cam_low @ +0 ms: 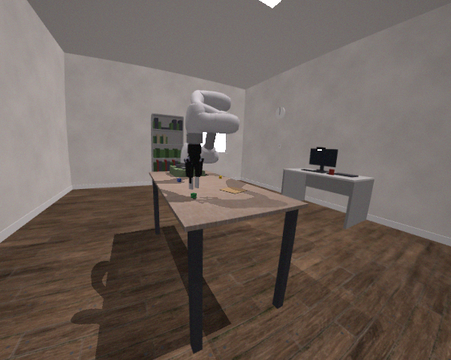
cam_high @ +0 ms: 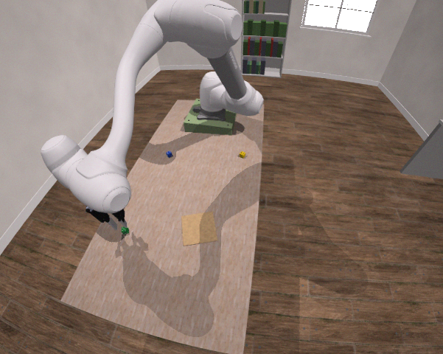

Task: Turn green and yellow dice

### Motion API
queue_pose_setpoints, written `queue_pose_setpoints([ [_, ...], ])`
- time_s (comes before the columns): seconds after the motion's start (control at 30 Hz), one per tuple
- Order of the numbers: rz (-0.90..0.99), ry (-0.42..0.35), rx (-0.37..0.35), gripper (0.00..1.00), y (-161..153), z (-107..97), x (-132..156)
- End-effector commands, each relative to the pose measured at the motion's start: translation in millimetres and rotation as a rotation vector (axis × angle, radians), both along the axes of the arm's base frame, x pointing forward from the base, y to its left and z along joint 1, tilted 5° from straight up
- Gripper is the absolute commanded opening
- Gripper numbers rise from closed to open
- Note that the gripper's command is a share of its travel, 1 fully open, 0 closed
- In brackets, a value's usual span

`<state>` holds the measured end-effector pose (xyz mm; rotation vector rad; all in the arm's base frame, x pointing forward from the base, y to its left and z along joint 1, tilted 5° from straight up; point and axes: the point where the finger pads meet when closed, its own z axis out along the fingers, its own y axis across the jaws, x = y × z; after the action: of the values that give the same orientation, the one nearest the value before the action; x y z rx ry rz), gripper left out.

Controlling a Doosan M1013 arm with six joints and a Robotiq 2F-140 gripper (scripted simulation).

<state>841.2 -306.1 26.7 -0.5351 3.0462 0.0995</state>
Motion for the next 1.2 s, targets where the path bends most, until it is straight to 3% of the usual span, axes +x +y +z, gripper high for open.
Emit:
queue_pose_setpoints([
  [0.0,0.0,0.0,0.0,0.32,0.4,-5.3,0.3],
  [0.53,0.0,0.0,0.0,0.32,1.3,-18.4,0.9],
  [1.17,0.0,0.0,0.0,0.32,1.3,-19.7,1.0],
])
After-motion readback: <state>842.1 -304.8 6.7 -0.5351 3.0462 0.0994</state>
